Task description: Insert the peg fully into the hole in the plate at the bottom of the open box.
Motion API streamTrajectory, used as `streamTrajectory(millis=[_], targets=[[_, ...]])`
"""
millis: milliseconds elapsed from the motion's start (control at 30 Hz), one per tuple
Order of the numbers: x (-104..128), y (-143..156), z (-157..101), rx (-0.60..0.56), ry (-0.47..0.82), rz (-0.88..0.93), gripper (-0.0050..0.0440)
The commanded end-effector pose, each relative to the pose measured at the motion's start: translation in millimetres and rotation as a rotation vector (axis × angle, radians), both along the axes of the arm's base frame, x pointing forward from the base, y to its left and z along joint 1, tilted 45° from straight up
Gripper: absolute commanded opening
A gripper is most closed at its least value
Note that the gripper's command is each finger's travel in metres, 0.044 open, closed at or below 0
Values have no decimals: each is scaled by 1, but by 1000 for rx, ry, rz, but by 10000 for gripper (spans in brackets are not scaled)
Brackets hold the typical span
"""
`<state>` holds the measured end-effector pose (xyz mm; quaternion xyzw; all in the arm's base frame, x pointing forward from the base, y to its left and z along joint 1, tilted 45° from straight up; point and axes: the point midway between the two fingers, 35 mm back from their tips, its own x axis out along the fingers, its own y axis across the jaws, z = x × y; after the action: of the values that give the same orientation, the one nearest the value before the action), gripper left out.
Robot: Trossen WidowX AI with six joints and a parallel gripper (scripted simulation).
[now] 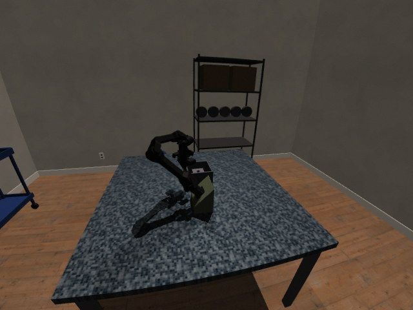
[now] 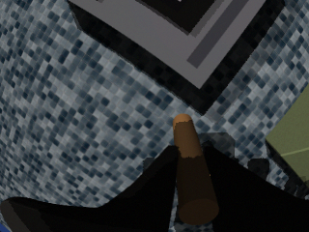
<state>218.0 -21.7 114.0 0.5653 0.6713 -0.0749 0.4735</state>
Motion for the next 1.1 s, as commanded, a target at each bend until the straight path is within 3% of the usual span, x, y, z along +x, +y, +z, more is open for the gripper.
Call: streamTrajectory(millis=[0,533,1067], targets=[[8,-13,-3,-3,4,0,0],[21,-34,-19,19,7,40,0],[54,-60,-36,19,7,40,0]])
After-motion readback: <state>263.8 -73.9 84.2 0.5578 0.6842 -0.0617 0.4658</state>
